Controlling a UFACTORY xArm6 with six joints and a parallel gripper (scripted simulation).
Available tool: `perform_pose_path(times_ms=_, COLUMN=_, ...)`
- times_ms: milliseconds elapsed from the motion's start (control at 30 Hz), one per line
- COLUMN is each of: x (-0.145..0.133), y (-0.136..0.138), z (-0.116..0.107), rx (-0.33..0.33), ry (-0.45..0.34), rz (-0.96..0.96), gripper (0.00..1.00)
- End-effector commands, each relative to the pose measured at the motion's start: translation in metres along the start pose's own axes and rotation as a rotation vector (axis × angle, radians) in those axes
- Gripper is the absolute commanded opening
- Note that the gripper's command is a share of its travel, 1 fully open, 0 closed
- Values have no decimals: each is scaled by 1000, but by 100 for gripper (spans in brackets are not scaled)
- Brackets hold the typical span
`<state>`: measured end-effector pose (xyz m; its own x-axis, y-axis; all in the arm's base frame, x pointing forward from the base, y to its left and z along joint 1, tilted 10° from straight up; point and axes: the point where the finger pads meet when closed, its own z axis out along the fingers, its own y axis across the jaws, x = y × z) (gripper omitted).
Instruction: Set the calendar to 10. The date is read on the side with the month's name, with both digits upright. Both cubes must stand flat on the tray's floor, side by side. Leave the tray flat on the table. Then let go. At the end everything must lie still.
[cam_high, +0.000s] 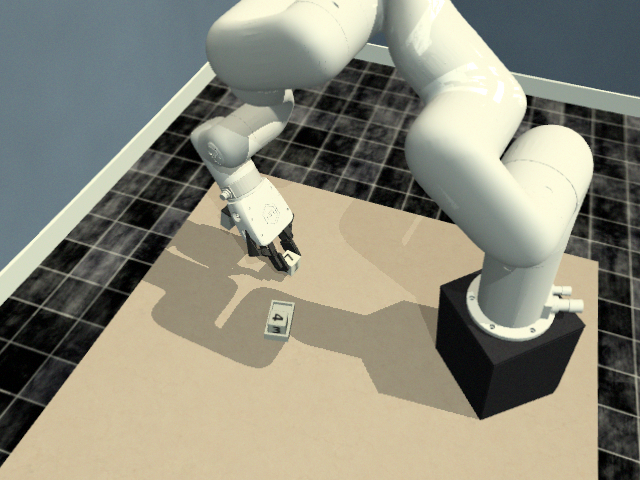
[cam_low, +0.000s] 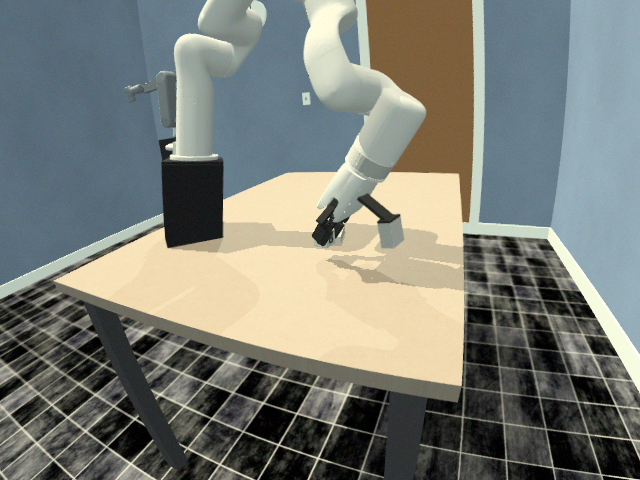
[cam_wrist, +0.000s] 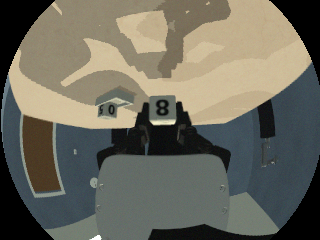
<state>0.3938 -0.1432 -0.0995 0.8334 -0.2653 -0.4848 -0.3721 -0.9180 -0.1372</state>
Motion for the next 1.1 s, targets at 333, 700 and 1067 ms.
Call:
perform_pose_path(times_ms=333, x=11, y=0, z=12, rx=0, ry=4, rz=0, gripper=29)
perform_pose_path(times_ms=700, x=14, y=0, z=17, rx=0, ry=4, rz=0, gripper=29)
perform_pose_path(times_ms=1067, x=14, y=0, z=17, rx=0, ry=4, rz=0, gripper=29)
